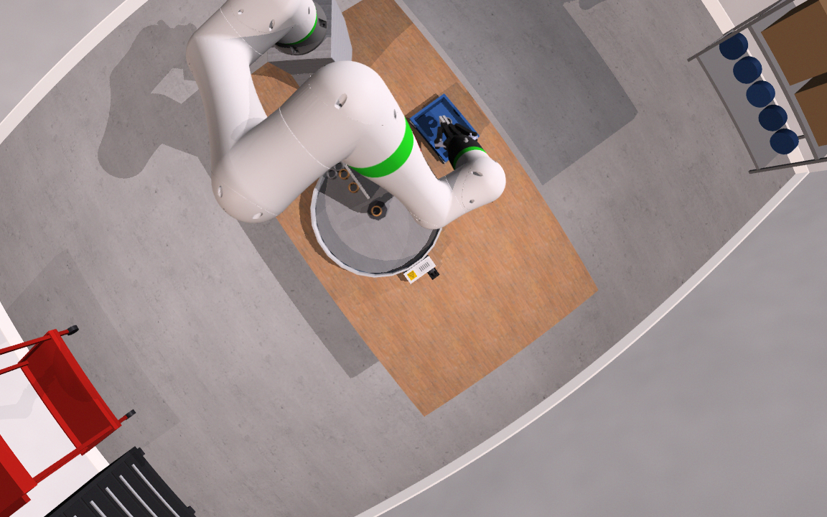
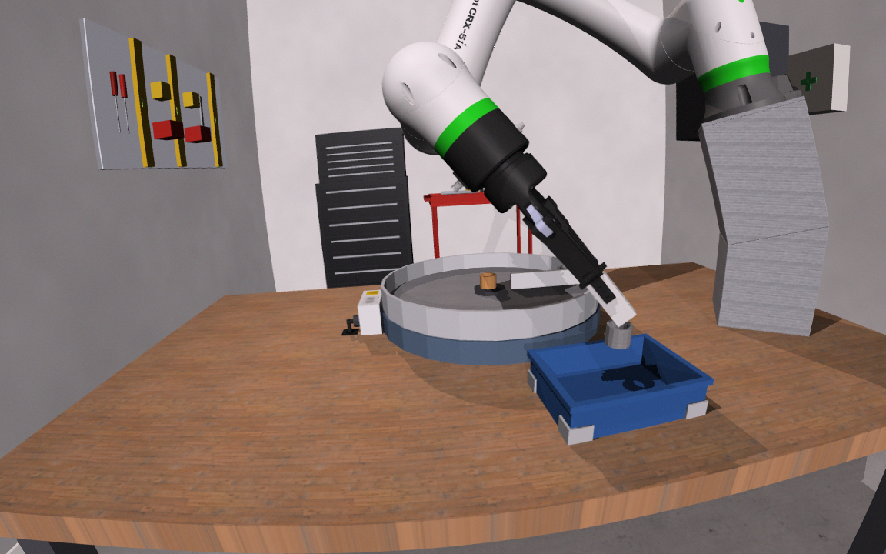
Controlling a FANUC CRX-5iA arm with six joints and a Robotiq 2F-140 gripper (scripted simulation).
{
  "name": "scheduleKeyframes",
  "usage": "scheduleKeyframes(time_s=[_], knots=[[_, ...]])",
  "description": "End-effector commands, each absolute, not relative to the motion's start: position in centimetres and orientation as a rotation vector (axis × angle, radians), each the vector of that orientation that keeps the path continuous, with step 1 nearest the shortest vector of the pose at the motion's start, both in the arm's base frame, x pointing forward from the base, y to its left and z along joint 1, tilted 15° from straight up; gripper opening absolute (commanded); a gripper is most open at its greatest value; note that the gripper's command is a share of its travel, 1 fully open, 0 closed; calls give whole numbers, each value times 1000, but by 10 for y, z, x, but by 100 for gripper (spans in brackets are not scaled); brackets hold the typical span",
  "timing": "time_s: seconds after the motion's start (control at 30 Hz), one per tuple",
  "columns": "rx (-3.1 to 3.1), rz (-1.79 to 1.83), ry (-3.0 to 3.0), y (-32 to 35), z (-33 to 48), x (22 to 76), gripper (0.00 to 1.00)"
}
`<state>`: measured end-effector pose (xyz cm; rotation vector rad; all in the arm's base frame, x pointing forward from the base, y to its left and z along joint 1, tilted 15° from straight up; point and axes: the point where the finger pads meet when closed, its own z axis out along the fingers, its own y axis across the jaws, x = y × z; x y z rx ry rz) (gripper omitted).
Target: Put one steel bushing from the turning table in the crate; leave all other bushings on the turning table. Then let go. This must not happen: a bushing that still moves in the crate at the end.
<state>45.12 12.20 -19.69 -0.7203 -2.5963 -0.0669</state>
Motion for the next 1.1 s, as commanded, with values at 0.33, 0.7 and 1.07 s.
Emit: scheduleKeyframes(time_s=[0.33, 0.7, 1.07], knots=[[-720, -67, -2597, 118, -220, 456, 0], [-720, -67, -2597, 118, -220, 456, 0], [-720, -67, -2597, 118, -220, 456, 0]])
